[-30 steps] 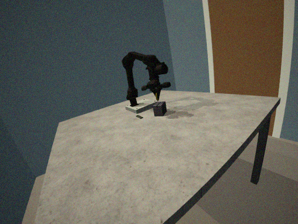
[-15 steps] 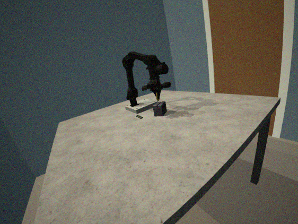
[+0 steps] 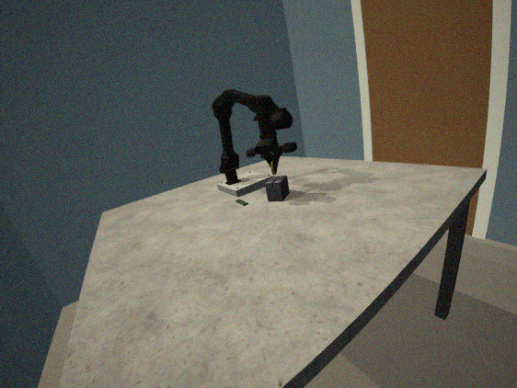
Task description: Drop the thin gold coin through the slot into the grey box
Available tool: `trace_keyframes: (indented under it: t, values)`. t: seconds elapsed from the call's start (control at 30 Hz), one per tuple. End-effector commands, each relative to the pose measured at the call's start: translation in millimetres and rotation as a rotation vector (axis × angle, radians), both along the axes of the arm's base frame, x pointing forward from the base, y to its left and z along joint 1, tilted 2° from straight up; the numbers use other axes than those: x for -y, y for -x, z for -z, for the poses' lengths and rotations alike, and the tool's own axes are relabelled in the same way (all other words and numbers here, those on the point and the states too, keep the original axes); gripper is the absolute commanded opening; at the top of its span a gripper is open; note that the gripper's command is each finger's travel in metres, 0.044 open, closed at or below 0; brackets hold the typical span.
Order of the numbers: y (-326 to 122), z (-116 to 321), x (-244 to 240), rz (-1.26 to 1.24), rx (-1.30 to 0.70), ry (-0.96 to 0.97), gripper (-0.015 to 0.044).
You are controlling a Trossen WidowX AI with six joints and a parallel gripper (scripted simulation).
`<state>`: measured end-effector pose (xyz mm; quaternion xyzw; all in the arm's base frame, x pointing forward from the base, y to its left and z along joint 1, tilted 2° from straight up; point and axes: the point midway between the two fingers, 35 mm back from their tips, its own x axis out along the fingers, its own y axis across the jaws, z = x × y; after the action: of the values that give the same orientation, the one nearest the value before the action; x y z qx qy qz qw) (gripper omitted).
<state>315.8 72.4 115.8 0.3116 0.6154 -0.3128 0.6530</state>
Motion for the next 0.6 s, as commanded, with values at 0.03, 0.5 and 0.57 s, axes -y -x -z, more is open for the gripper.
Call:
trace_keyframes:
  t: [0.03, 0.5, 0.57]
  values:
    - [-0.5, 3.3, -0.2, 0.000, 0.001, 0.000, 0.0000]
    - [0.1, 8.3, 0.2, 0.008, 0.001, -0.001, 0.0000]
    - [-0.1, 9.0, 0.2, 0.009, 0.001, -0.001, 0.0000]
